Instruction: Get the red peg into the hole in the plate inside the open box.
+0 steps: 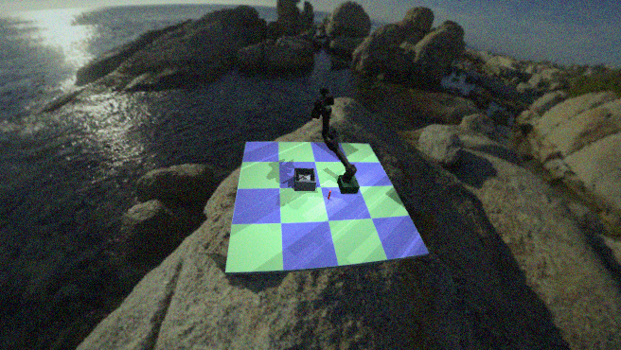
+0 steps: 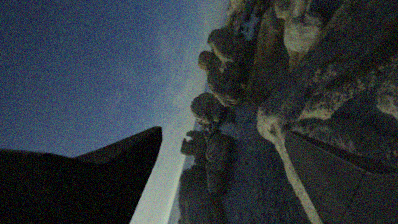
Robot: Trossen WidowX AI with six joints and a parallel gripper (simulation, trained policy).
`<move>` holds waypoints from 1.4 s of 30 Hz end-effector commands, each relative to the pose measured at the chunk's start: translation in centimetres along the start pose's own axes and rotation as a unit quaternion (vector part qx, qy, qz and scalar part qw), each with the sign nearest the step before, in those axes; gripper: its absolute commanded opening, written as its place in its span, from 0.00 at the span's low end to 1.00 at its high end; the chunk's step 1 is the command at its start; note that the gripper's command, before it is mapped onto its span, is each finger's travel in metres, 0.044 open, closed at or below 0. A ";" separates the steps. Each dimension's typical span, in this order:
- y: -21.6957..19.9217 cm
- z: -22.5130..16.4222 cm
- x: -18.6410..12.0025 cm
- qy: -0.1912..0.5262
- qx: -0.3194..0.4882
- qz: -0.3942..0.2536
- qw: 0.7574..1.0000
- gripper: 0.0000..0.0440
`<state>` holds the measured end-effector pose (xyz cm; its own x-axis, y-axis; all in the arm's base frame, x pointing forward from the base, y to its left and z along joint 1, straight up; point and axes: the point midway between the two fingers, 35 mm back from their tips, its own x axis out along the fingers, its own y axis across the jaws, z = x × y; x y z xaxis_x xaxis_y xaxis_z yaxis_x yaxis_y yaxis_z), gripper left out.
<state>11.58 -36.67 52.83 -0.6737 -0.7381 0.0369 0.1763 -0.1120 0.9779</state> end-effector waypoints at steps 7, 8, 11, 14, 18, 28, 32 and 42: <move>0.9 2.5 2.5 -0.008 0.101 0.022 0.995 1.00; 1.1 3.0 2.8 -0.010 0.118 0.026 0.993 1.00; 1.8 4.5 3.7 -0.014 0.167 0.040 0.985 1.00; 2.5 6.1 4.3 -0.018 0.216 0.056 0.975 1.00; 3.4 8.4 5.1 -0.021 0.278 0.080 0.957 1.00; 5.6 14.7 5.8 -0.024 0.421 0.155 0.894 1.00; 6.5 17.4 5.7 -0.021 0.471 0.191 0.861 1.00; 8.4 24.3 3.9 -0.001 0.575 0.289 0.766 1.00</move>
<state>-6.09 -26.46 65.17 -0.7252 -0.4859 0.4879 -0.2897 0.8581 0.4239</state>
